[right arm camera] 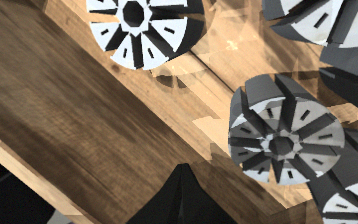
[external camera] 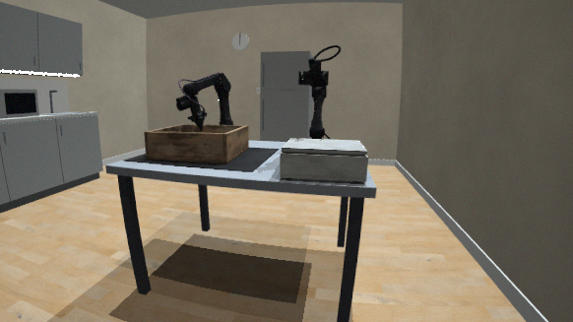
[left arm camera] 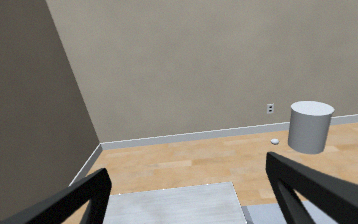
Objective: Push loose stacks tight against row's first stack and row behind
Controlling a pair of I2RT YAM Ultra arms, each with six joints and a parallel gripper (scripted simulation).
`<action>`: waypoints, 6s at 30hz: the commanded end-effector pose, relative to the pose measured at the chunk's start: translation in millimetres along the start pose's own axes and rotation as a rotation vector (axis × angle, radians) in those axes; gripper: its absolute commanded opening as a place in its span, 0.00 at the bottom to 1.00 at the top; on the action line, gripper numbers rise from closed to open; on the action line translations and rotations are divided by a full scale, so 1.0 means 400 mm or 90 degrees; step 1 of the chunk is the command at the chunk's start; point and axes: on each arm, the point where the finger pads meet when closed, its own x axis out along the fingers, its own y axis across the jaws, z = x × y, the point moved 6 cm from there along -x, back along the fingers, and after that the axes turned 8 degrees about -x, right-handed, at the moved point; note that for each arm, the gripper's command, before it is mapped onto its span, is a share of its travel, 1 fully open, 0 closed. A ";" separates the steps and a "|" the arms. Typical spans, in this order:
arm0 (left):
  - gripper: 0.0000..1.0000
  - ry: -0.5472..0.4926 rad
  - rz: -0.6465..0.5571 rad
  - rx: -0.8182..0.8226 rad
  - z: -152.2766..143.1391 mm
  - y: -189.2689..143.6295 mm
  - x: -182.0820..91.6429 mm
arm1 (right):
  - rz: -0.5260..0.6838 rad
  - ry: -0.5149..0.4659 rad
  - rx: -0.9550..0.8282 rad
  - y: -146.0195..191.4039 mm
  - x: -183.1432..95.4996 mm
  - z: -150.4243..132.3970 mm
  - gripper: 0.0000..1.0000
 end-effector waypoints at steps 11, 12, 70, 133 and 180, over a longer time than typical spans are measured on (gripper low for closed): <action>1.00 -0.047 -0.009 0.004 0.070 -0.009 -0.038 | 0.010 -0.007 0.001 -0.020 0.081 -0.002 0.01; 1.00 -0.047 -0.009 0.004 0.070 -0.009 -0.038 | -0.020 -0.010 -0.002 -0.023 0.053 0.002 0.01; 1.00 -0.047 -0.009 0.004 0.070 -0.009 -0.038 | -0.026 -0.002 0.001 -0.116 0.082 -0.020 0.01; 1.00 -0.047 -0.009 0.004 0.070 -0.009 -0.038 | -0.009 -0.006 0.003 -0.134 0.073 -0.019 0.01; 1.00 -0.047 -0.009 0.004 0.070 -0.009 -0.038 | 0.003 -0.008 0.008 -0.123 0.070 -0.020 0.01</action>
